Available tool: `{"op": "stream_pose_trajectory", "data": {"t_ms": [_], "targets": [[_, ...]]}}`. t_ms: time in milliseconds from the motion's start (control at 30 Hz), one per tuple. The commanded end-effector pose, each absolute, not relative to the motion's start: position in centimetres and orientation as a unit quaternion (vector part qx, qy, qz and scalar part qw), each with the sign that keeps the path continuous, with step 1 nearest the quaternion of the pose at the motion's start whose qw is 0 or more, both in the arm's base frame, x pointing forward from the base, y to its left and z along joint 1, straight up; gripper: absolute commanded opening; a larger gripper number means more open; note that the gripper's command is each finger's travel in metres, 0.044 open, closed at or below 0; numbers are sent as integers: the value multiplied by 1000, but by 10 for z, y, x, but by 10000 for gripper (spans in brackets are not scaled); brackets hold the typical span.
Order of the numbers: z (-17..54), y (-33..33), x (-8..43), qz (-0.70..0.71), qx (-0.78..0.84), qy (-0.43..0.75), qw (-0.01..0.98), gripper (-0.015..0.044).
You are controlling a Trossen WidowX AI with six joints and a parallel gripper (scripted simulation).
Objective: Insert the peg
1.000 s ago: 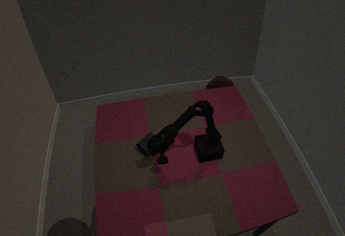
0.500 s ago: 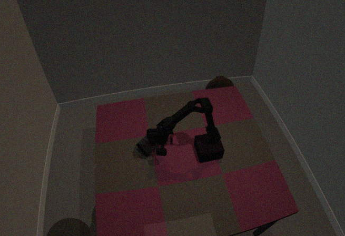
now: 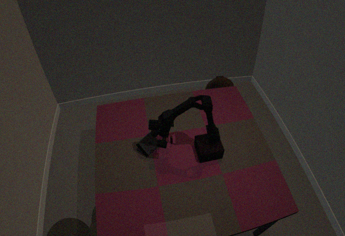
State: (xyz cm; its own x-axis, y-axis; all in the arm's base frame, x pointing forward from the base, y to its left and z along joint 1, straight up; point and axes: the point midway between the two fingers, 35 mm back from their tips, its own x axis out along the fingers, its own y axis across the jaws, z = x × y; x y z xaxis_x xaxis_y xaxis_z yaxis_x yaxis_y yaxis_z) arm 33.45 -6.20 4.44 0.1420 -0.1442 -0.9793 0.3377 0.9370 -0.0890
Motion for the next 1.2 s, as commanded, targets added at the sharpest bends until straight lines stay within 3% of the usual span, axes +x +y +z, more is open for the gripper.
{"op": "stream_pose_trajectory", "data": {"t_ms": [0,600,1167], "targets": [[44,-72,325,-174,106,641,740,440],[42,-114,276,-241,242,654,675,440],[24,-116,277,-243,247,654,672,440]]}}
